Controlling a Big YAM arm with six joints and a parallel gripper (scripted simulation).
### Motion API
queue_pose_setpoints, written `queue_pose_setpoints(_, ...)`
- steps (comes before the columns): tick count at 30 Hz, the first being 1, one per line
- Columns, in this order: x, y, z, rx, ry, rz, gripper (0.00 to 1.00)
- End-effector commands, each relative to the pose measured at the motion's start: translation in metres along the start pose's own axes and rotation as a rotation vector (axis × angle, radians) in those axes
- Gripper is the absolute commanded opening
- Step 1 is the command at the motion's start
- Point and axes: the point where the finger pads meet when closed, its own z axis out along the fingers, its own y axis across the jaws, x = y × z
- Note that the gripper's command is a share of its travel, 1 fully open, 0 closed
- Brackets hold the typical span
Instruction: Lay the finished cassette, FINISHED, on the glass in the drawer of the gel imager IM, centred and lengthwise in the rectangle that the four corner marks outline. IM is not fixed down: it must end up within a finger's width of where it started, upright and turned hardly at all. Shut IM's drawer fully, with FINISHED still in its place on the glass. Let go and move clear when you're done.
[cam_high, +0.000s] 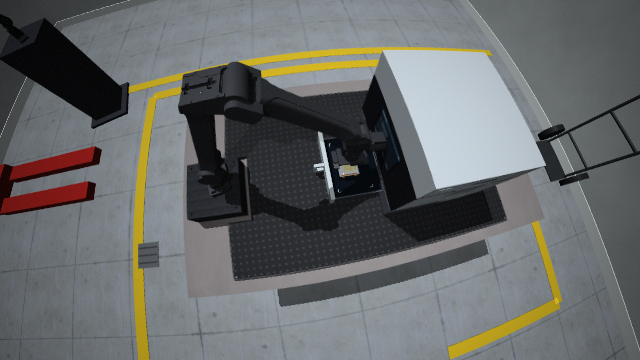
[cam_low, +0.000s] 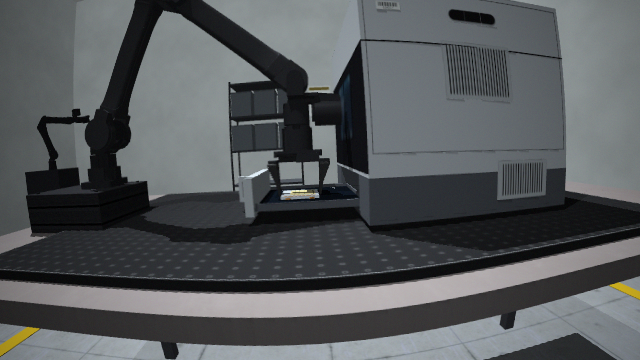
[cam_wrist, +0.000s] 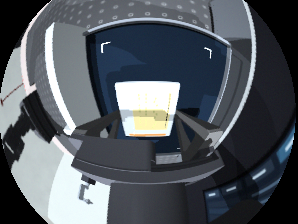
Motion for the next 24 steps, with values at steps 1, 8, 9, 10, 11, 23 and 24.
queue_pose_setpoints(1,0.001,-0.013,-0.009,0.033,-0.002,-0.001,0.92)
queue_pose_setpoints(8,0.004,-0.008,-0.012,0.052,-0.004,-0.005,0.92)
queue_pose_setpoints(9,0.004,-0.008,-0.011,0.054,-0.004,-0.005,0.92)
queue_pose_setpoints(10,0.004,-0.011,-0.009,0.053,-0.004,-0.005,0.92)
queue_pose_setpoints(11,0.004,-0.017,-0.010,0.060,-0.004,-0.005,0.92)
queue_pose_setpoints(23,0.004,-0.013,-0.014,0.067,-0.004,-0.005,0.92)
queue_pose_setpoints(24,0.004,-0.012,-0.016,0.073,-0.004,-0.005,0.92)
